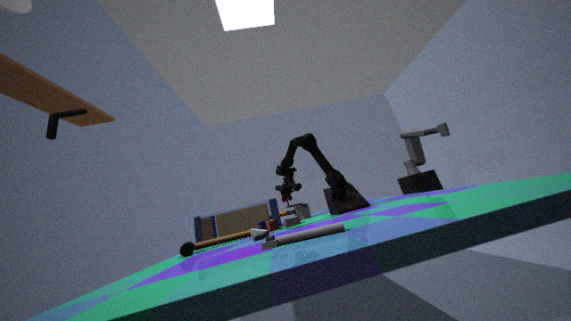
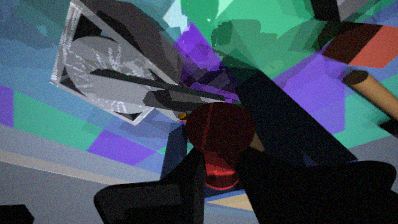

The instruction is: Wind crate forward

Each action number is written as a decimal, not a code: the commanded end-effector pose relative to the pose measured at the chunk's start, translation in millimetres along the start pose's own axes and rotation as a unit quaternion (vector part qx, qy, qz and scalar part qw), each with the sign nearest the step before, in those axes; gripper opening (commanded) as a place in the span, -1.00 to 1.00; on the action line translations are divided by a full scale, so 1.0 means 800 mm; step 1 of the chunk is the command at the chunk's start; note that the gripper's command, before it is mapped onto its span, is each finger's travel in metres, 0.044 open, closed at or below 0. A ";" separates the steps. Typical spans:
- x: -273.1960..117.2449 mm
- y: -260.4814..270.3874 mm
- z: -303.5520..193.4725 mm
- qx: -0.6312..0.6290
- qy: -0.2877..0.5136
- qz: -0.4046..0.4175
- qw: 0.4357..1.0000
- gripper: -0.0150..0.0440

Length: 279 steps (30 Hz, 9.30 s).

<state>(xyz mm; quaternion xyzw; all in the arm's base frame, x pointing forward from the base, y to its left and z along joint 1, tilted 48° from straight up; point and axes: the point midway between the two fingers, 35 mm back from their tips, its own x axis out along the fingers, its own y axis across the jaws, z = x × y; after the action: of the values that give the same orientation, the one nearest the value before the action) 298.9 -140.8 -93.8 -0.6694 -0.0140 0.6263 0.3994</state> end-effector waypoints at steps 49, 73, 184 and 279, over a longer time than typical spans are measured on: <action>-0.031 0.002 0.077 0.011 -0.015 -0.003 1.000 -0.49; -0.044 0.017 0.104 0.012 -0.016 -0.002 1.000 -0.49; -0.068 0.155 0.152 0.012 -0.016 0.003 1.000 -0.49; -0.023 0.247 0.058 0.011 -0.012 0.005 1.000 -0.49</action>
<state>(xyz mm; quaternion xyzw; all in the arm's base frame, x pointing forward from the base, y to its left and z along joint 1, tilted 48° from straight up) 151.6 -258.5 -175.5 -0.6520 -0.0079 0.6397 0.4068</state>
